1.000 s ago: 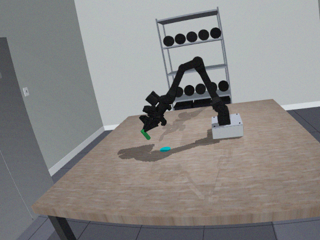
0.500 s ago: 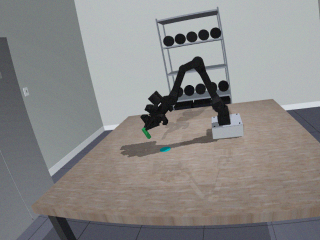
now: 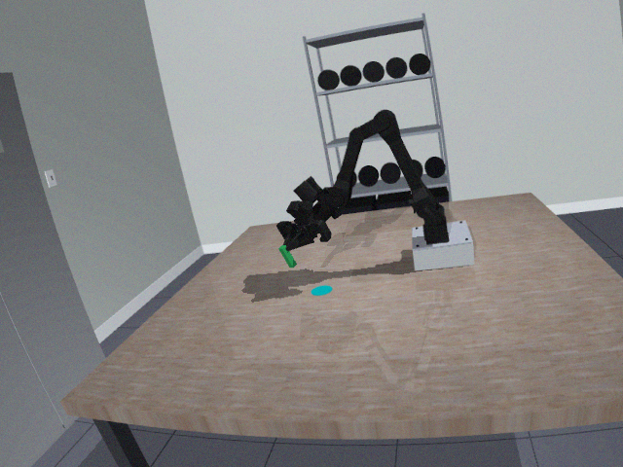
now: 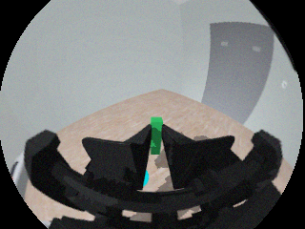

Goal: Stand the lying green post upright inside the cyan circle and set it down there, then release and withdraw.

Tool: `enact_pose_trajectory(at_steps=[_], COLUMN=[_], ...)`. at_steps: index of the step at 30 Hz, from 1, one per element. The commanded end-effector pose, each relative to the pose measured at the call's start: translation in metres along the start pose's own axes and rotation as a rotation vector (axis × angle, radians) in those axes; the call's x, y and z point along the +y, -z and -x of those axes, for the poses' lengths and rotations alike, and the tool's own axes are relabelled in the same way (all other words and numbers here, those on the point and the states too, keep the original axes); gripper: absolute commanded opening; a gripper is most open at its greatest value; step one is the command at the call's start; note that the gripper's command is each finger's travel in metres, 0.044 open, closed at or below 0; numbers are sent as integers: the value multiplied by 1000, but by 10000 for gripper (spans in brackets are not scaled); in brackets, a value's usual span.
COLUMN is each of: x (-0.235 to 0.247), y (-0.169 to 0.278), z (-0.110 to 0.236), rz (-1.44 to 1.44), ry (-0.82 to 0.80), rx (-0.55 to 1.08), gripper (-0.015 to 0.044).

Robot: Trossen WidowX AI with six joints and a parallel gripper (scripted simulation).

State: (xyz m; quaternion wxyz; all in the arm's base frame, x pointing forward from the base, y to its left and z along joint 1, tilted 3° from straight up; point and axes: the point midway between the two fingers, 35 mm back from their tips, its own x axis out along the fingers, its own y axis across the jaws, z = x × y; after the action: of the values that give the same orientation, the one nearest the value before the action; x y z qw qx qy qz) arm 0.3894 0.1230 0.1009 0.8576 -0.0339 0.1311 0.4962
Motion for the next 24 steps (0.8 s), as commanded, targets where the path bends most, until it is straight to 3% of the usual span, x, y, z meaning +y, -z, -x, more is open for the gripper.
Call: enact_pose_trajectory(at_steps=[1, 24], x=[3, 16], y=[1, 1], z=[3, 21], rz=[-3, 34], ry=[-11, -60], rx=[-18, -108], gripper=[23, 23])
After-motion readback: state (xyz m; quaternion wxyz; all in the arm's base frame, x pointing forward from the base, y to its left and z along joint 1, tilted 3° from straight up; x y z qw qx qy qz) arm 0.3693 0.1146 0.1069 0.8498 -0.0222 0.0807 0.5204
